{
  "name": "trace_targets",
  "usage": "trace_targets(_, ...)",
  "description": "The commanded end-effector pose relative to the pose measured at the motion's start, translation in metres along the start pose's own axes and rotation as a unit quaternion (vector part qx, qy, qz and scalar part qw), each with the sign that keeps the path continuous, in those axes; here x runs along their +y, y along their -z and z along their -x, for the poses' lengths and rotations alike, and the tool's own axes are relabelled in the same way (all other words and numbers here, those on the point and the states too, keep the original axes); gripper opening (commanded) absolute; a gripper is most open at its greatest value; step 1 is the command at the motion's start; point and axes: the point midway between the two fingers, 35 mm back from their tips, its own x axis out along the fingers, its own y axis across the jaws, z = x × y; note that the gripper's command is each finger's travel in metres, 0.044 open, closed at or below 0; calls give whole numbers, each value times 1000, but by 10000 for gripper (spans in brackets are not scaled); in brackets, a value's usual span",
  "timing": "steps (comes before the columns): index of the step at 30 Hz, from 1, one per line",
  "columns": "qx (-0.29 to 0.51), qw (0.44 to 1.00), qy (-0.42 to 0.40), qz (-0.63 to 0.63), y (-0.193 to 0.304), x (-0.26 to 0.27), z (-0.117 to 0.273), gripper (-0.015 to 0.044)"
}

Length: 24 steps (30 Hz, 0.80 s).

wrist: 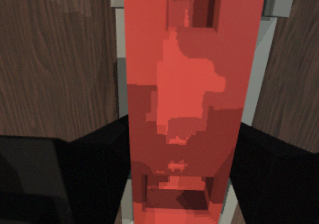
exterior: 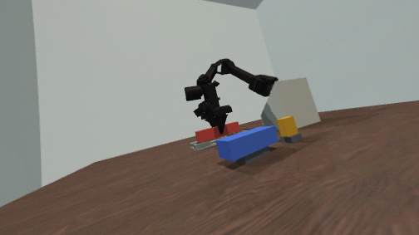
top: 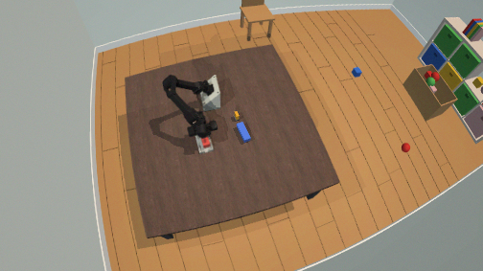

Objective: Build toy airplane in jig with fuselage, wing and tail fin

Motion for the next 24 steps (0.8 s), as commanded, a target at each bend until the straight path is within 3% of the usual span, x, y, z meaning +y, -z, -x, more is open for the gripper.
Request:
trace_targets(1, 0, 1000, 0, 0, 0, 0, 0, 181)
trace_targets(4, 0, 1000, 0, 0, 0, 0, 0, 161)
trace_targets(9, 0, 1000, 0, 0, 0, 0, 0, 30)
trace_targets(24, 0, 1000, 0, 0, 0, 0, 0, 424)
